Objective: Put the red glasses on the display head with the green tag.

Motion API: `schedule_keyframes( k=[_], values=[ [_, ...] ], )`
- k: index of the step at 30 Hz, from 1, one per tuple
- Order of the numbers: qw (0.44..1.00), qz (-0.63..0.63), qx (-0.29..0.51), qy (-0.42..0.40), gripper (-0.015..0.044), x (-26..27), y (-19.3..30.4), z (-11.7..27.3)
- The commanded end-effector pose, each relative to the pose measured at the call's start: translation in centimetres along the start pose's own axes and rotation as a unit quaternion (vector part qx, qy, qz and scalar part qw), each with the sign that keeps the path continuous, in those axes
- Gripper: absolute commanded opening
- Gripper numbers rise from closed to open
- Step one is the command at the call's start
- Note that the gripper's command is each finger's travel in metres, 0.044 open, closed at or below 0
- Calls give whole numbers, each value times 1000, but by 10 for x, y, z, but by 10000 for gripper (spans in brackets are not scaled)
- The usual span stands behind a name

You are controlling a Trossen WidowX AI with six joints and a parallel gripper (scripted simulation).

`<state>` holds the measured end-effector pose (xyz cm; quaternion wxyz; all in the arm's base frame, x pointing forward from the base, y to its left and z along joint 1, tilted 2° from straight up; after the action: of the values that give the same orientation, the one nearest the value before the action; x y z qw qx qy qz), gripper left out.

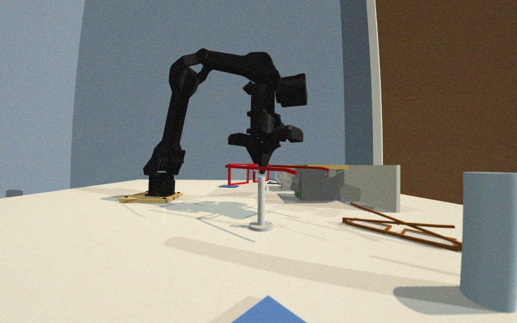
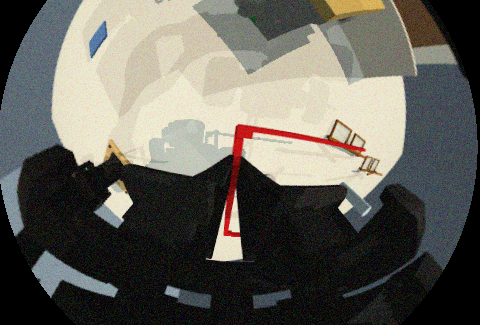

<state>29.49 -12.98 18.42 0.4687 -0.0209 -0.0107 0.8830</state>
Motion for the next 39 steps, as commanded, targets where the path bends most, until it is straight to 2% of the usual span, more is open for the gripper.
schedule_keyframes(
  k=[1, 9, 22, 39],
  values=[
    [1000, 3, -3, 4, 0, 0, 1, 22],
    [1000, 13, -9, 2, 0, 0, 7, 36],
    [987, 137, -81, -1, 0, -3, 52, 53],
    [936, 302, -168, 68, 0, 4, 108, 78]
  ],
)
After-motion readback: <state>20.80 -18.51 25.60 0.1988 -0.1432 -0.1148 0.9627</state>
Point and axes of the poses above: the point midway between the two fingers, 35 mm back from their tips, its own z axis back along the fingers, its own x axis across the jaws, y = z × x, the point moved 6 cm from there along z, back along the fingers, and after that the axes turned 12 degrees about -z, right-handed, at the moved point
